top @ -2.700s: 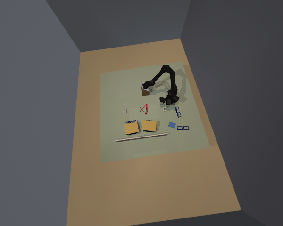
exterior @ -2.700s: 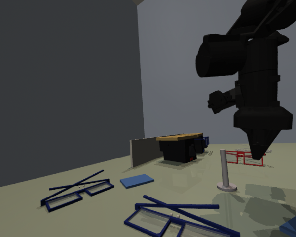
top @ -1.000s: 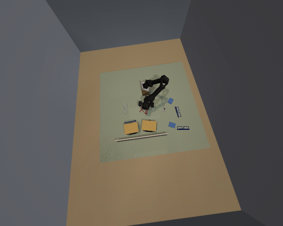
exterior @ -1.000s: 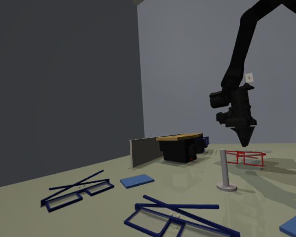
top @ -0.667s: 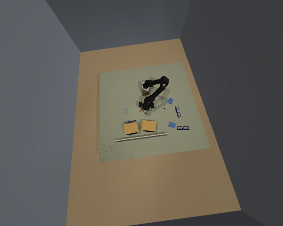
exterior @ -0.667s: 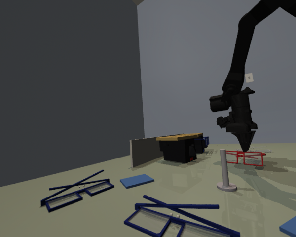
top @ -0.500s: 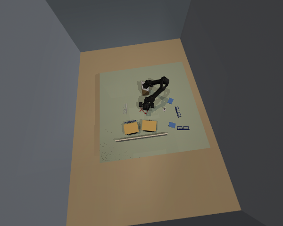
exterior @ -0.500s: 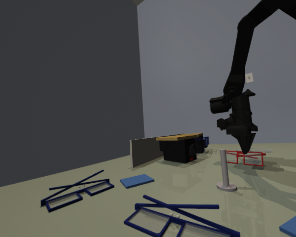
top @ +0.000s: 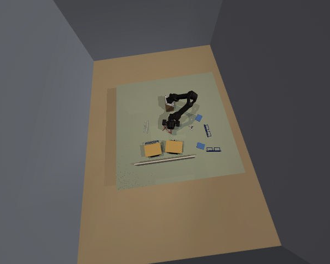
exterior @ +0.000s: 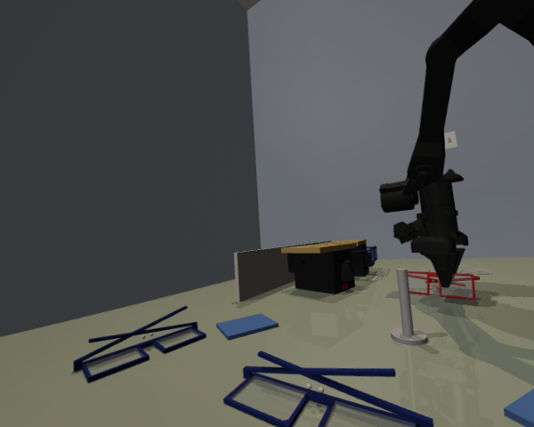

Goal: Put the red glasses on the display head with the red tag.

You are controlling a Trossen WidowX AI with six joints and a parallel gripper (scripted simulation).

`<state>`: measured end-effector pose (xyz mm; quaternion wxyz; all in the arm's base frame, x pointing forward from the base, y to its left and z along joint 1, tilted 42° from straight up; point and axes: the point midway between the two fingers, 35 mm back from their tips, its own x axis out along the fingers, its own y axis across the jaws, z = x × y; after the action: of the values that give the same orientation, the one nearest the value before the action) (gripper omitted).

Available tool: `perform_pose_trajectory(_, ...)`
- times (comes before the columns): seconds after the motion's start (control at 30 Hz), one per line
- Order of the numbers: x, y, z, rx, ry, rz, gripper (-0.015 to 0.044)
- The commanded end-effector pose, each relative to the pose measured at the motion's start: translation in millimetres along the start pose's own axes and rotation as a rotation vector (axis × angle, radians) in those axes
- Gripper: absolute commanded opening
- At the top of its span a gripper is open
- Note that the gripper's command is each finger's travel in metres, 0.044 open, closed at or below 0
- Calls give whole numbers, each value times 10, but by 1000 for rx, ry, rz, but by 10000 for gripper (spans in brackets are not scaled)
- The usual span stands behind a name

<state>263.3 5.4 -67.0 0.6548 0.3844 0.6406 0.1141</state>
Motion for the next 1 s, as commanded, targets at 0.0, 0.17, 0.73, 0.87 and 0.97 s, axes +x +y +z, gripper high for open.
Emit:
perform_pose_trajectory(0.0,27,-8,-22,8,8,3,120)
perform_pose_trajectory(0.17,27,-31,-22,8,8,3,120)
perform_pose_trajectory(0.73,8,-36,-10,6,2,1,40)
perform_pose_trajectory(0.87,8,-36,-10,6,2,1,13)
perform_pose_trajectory(0.97,8,-36,-10,6,2,1,0)
